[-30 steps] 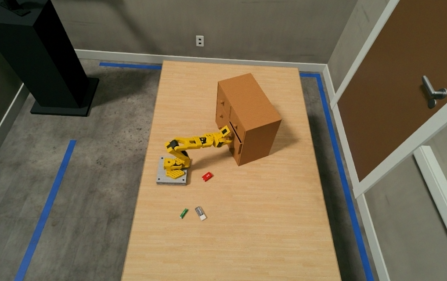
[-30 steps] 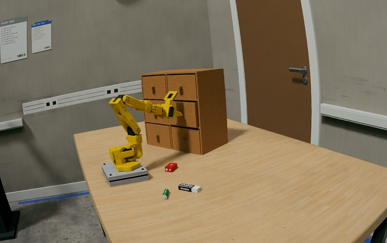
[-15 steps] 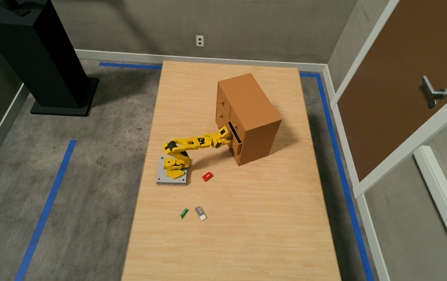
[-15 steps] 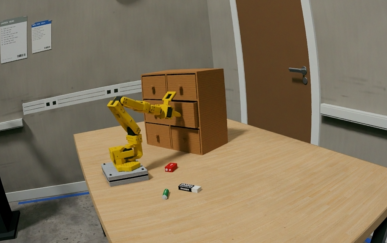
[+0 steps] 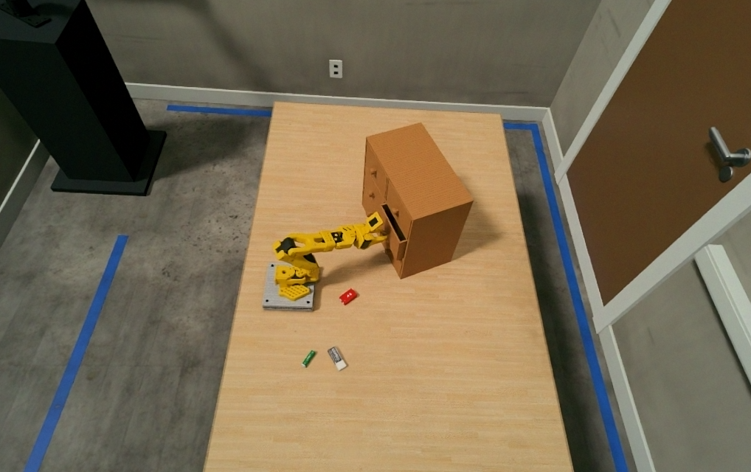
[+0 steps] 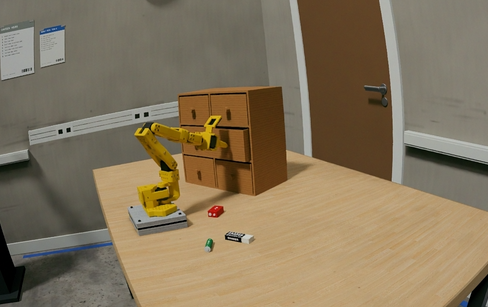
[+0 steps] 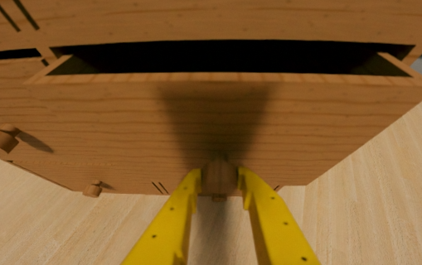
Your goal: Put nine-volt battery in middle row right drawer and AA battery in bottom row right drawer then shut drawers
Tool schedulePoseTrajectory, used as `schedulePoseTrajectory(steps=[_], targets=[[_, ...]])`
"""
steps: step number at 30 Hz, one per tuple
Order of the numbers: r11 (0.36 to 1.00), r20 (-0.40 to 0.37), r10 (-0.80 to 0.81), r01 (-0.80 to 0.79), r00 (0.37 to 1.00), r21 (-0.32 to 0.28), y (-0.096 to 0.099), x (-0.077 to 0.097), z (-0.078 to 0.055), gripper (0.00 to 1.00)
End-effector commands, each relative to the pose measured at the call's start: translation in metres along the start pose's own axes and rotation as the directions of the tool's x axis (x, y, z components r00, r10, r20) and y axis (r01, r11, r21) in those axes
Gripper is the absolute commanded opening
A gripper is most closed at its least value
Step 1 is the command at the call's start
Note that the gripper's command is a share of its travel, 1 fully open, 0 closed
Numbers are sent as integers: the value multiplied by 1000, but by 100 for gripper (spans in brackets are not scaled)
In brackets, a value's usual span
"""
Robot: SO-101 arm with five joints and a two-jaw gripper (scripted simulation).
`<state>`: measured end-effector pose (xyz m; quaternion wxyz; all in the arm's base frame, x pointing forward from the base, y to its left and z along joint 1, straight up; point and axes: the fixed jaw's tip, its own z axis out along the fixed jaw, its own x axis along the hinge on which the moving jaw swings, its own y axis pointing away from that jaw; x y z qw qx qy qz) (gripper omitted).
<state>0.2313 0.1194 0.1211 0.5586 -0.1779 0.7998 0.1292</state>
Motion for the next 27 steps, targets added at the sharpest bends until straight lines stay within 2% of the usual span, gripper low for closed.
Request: schedulePoseTrajectory(steps=[1,27], targets=[[1000,2,-6,6,1000,-4,1,1,-3,0],[1000,2,-6,6,1000,-5,1,4,-13,0]])
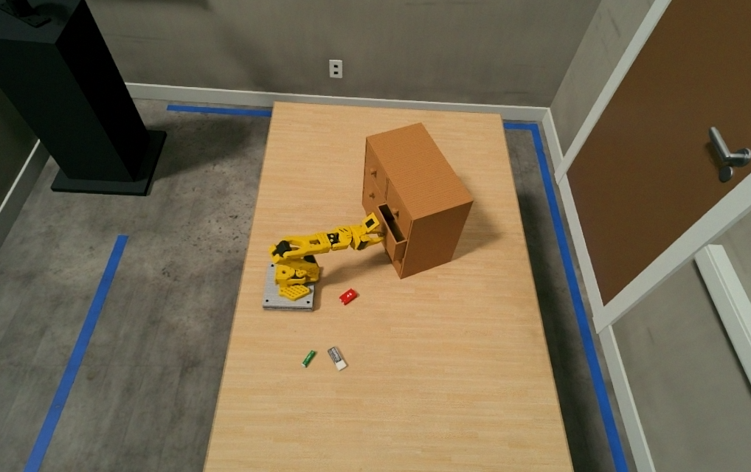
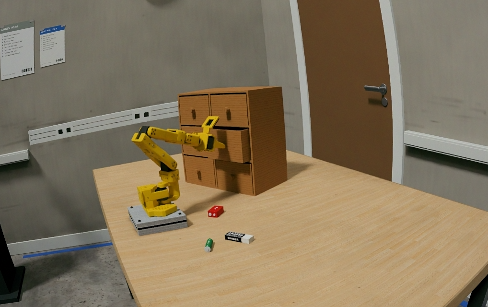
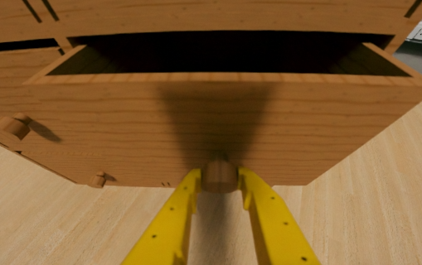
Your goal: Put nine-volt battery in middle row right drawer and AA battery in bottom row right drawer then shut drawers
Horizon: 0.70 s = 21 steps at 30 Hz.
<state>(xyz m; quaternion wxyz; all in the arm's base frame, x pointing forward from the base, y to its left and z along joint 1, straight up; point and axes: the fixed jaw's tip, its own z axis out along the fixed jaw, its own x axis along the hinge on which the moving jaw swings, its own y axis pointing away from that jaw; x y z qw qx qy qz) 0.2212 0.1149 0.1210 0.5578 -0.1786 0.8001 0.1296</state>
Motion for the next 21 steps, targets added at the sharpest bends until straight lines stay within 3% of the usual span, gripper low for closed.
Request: schedulePoseTrajectory(steps=[1,21], targets=[[1000,3,-6,6,1000,-3,1,1,-2,0],[1000,3,-6,6,1000,-4,1,3,-9,0]])
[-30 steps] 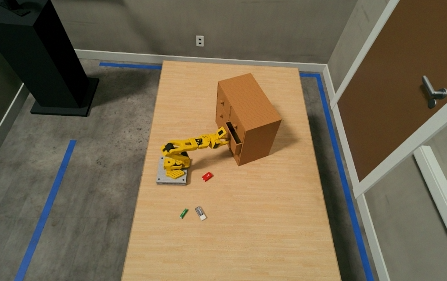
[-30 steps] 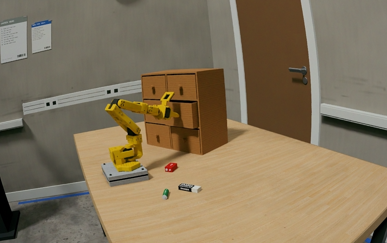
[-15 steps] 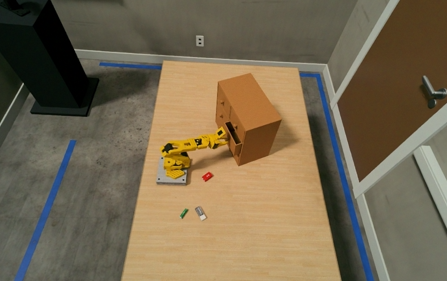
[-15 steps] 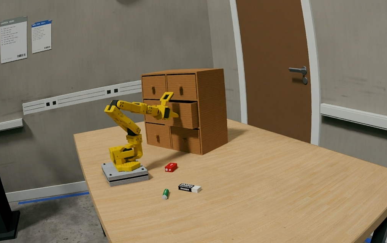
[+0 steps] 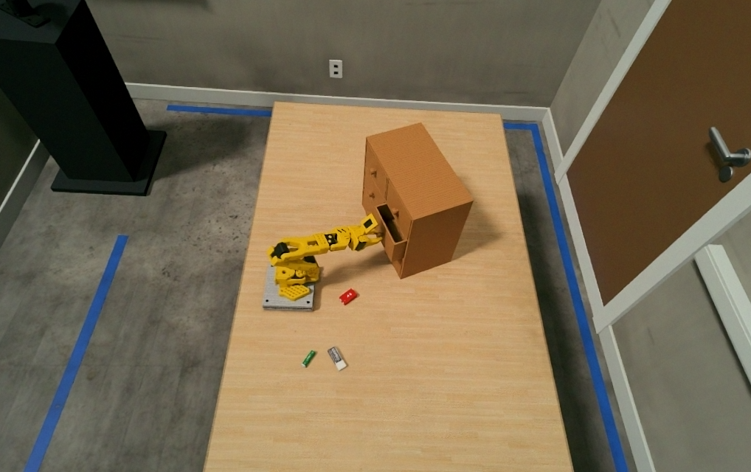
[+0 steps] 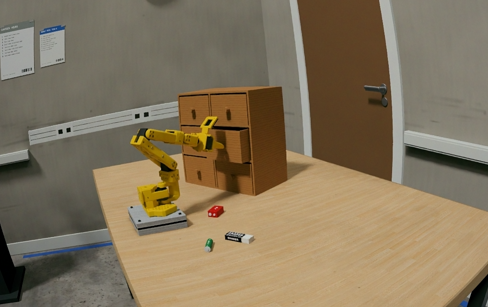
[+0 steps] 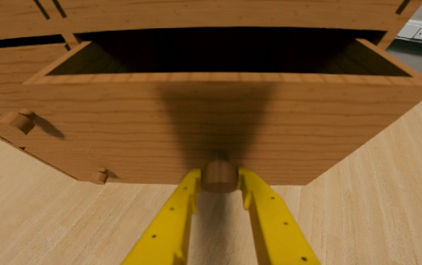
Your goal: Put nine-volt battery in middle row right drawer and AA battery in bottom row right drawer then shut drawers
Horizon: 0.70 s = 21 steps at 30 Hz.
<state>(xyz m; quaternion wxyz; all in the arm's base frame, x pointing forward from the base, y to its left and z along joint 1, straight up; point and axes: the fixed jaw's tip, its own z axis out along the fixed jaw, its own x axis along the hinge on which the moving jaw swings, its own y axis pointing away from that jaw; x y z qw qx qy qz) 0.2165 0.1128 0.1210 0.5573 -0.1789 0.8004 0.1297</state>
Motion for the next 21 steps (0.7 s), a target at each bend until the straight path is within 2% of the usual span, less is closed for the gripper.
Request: schedulePoseTrajectory(steps=[1,21], targets=[[1000,5,-6,6,1000,-4,1,1,-4,0],[1000,5,-6,6,1000,-4,1,2,-8,0]])
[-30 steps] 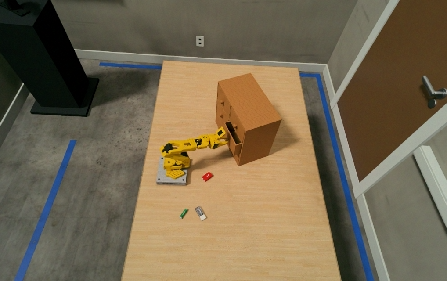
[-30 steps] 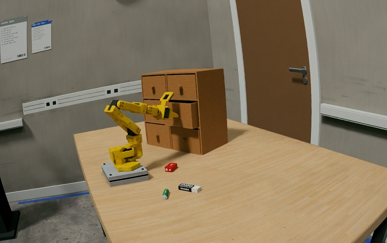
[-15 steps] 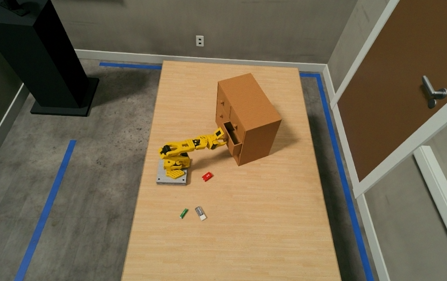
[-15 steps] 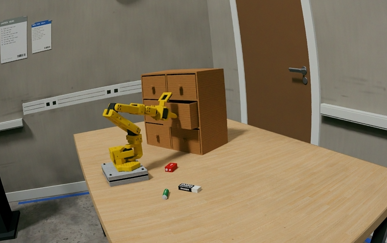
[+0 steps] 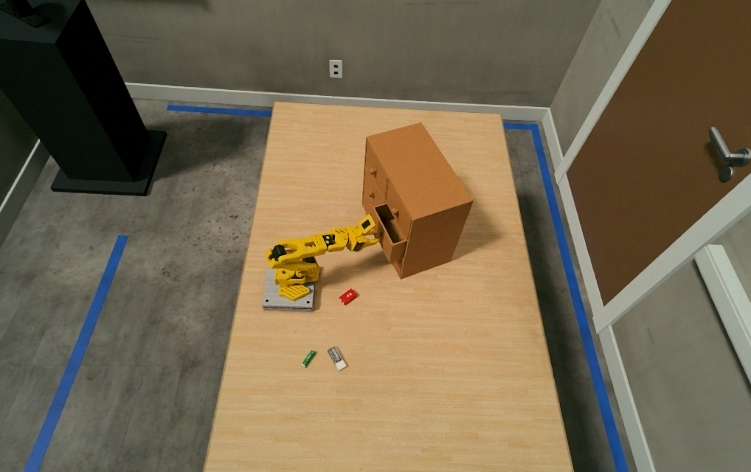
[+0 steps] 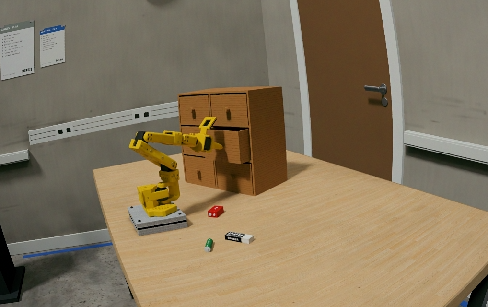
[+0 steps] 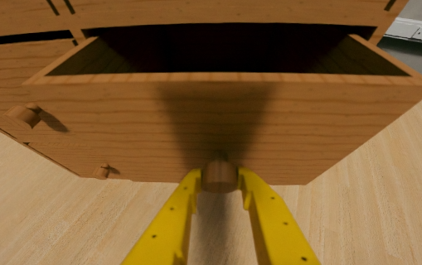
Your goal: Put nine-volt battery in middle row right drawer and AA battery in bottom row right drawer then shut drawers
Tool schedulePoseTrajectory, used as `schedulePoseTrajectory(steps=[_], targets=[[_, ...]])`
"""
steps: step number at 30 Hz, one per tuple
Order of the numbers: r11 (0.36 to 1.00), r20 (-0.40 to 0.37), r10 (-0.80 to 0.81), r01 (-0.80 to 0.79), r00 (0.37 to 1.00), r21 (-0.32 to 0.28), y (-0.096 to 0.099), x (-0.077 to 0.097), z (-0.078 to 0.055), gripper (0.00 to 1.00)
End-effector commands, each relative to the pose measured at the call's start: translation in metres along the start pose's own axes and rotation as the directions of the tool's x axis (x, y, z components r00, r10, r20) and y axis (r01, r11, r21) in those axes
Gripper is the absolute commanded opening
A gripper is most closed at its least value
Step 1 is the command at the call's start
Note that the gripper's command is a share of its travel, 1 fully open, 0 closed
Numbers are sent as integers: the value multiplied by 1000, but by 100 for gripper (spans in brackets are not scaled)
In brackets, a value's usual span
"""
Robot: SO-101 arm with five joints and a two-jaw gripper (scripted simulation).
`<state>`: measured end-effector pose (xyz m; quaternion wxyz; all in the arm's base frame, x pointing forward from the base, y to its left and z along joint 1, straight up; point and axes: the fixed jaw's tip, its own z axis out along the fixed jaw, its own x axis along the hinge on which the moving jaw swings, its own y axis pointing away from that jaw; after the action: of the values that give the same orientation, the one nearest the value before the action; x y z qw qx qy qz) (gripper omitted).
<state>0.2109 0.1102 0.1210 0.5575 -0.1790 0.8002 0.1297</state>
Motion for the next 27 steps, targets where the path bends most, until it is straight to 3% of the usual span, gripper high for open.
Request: schedulePoseTrajectory(steps=[1,27], targets=[[1000,4,-6,6,1000,-4,1,0,-2,0],[1000,4,-6,6,1000,-6,1,4,-12,0]])
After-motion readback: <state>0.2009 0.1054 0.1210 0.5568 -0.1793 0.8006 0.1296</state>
